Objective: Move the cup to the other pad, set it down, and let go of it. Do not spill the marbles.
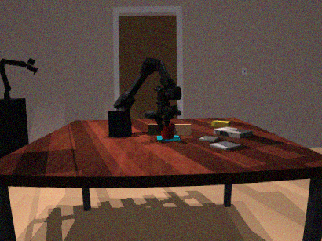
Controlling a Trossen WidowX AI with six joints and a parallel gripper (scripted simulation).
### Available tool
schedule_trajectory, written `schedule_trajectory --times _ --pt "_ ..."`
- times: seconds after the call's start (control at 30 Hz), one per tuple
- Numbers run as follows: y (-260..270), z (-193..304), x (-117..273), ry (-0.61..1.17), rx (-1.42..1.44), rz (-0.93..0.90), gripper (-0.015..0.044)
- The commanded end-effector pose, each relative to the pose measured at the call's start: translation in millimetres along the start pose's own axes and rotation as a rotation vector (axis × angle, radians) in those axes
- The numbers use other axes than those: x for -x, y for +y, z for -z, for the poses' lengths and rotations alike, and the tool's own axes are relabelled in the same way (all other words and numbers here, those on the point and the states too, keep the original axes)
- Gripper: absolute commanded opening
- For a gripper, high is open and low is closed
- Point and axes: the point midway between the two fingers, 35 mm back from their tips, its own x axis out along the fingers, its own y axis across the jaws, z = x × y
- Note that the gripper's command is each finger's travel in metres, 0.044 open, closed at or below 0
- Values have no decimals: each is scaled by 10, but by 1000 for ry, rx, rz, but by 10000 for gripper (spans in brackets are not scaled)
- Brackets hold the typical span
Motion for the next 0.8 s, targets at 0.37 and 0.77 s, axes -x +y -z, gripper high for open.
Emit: schedule_trajectory --times 0.37,0.77 --pt "2 -11 186 1 -3 1 128" --pt "-10 -4 395 5 -6 1 128"
